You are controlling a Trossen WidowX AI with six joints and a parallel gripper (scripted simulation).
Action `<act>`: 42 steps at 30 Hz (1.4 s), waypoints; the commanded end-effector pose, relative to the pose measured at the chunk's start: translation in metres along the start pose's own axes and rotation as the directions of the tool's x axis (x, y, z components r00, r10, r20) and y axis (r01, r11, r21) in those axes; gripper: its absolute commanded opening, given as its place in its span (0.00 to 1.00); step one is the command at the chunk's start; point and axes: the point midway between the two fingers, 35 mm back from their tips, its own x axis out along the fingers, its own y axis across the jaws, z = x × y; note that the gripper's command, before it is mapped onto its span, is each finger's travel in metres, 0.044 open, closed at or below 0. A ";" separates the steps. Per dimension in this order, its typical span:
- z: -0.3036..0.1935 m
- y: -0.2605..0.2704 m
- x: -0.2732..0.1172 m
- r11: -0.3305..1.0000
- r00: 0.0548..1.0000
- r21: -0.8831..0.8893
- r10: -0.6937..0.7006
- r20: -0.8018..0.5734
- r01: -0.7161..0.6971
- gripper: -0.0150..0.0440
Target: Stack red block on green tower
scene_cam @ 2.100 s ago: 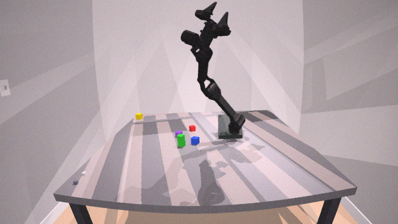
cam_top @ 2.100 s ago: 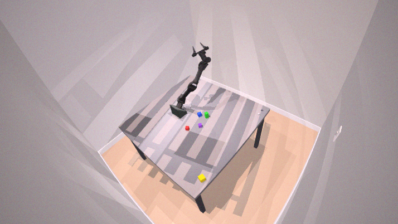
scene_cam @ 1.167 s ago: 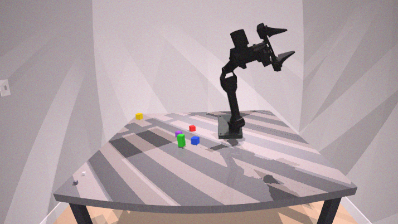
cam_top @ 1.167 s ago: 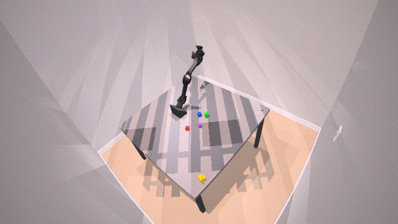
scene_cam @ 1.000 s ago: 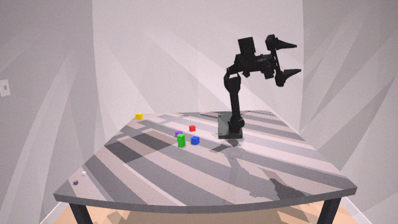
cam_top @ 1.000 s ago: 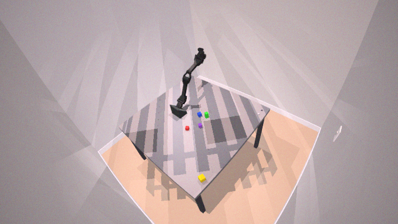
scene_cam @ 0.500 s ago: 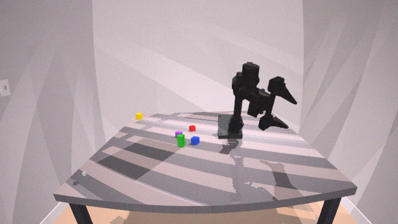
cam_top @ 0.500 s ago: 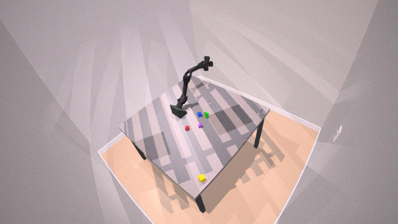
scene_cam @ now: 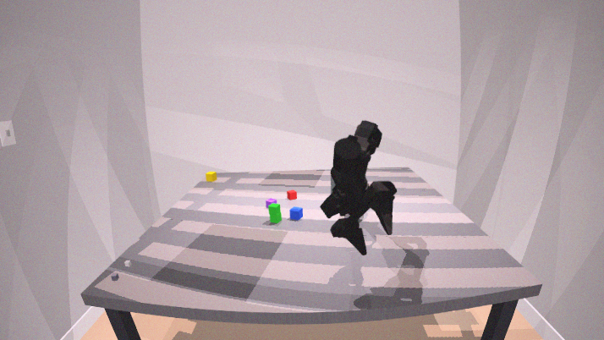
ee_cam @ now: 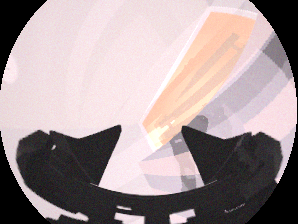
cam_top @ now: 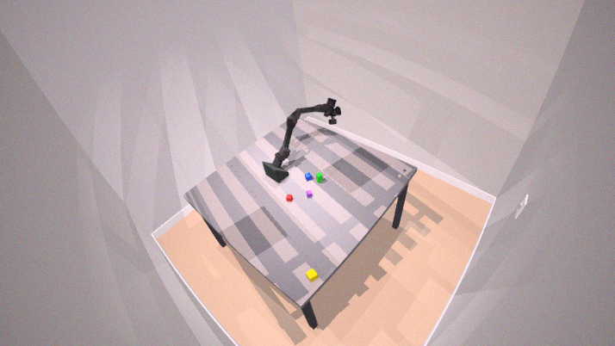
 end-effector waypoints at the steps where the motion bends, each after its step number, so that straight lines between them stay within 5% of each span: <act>1: 0.023 -0.052 0.002 0.992 0.991 -0.034 -0.123 0.042 0.125 1.00; 11: 0.082 -0.186 -0.036 0.891 0.895 -0.112 -0.426 0.133 0.440 1.00; 23: 0.121 -0.324 -0.142 0.686 0.701 -0.147 -0.695 0.161 0.713 1.00; 42: 0.085 -0.460 -0.336 0.450 0.454 -0.103 -0.891 0.021 0.887 1.00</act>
